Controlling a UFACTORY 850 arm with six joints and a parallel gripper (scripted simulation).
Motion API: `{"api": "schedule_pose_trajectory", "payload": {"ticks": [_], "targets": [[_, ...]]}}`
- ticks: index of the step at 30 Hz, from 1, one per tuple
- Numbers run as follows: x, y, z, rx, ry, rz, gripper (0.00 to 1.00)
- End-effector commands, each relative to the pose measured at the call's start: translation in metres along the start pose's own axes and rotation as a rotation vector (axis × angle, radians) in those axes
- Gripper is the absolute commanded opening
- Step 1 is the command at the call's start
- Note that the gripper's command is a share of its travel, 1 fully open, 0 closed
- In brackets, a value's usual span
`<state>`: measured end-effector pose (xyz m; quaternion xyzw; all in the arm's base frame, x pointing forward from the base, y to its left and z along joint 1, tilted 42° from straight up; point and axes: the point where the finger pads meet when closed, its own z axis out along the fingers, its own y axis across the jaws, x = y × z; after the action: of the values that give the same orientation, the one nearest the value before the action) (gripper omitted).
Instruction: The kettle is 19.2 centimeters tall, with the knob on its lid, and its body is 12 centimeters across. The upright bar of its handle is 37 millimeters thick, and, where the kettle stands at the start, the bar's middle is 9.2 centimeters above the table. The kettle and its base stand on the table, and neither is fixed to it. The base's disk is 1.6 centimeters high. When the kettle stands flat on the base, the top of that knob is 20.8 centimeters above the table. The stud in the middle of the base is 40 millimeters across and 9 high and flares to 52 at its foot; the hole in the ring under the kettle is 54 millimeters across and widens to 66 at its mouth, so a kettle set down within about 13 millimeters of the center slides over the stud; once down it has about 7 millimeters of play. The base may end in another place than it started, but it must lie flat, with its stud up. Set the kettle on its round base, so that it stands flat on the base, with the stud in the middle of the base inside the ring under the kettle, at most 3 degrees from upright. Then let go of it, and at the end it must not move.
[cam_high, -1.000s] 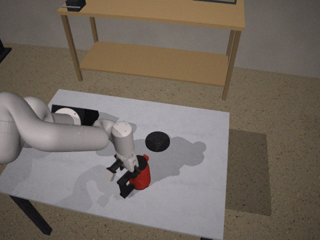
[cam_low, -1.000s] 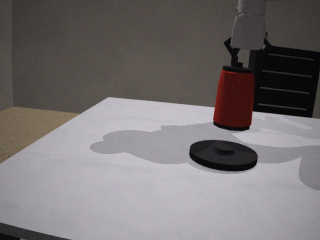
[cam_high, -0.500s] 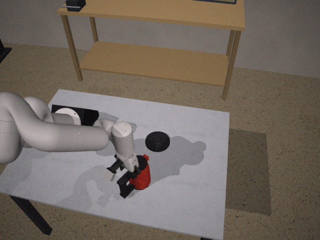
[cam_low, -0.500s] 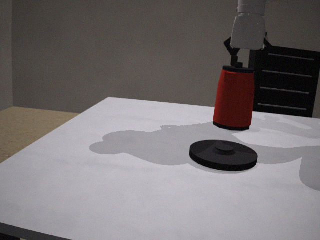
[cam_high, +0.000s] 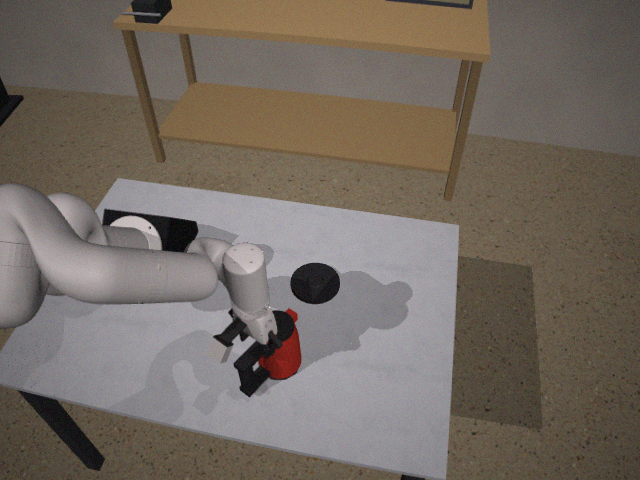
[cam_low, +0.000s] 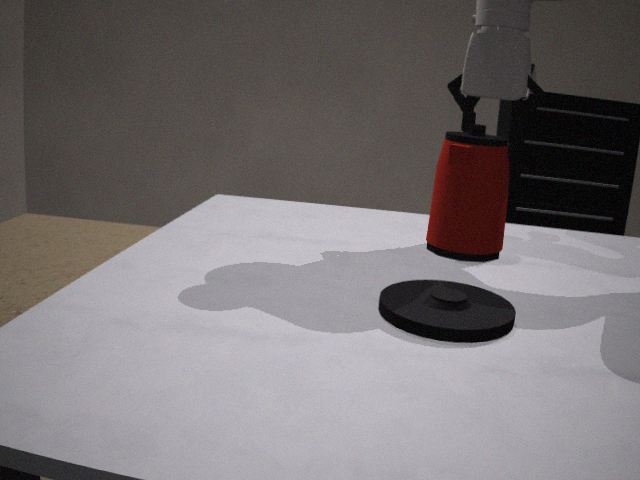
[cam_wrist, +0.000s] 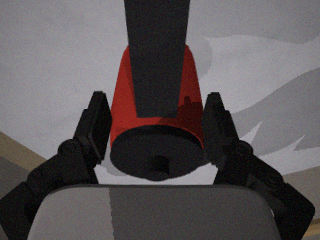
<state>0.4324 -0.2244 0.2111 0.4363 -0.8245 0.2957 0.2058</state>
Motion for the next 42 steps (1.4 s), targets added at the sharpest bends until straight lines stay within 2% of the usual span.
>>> {"api": "schedule_pose_trajectory", "payload": {"ticks": [1, 21, 42], "targets": [[0.0, -0.001, -0.001, 0.001, -0.001, 0.001, 0.81], [0.0, -0.001, 0.001, 0.001, -0.001, 0.001, 0.81], [0.0, -0.001, 0.032, 0.001, -0.001, 0.001, 0.81]]}}
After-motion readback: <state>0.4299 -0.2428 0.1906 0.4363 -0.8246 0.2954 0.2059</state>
